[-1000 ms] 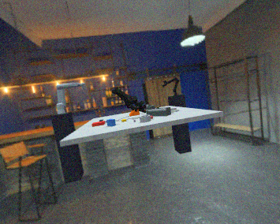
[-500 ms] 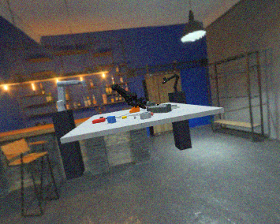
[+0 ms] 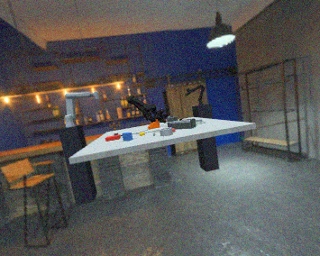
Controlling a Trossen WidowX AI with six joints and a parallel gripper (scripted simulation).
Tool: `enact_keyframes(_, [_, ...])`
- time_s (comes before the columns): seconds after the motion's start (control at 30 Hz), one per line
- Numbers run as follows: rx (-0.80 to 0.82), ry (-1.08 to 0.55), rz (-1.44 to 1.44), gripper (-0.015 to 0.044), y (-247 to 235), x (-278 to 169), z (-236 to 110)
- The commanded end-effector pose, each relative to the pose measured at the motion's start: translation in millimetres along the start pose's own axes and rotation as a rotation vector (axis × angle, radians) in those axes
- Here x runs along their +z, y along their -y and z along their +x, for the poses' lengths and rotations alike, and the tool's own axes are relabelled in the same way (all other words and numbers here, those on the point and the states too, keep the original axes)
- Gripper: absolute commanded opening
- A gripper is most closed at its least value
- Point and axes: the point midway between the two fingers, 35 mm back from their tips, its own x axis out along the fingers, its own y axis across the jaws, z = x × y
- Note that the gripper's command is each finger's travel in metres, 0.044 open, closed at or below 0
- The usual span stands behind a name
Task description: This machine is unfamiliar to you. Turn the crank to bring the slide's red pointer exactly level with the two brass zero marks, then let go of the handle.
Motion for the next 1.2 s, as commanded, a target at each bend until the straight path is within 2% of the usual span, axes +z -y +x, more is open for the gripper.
enact_keyframes(0.0, [-0.005,0.01,0.004,0.0,0.2,6.8,-7.1])
enact_keyframes(1.17, [-0.002,0.011,0.006,0.0,-34.2,23.3,-23.4])
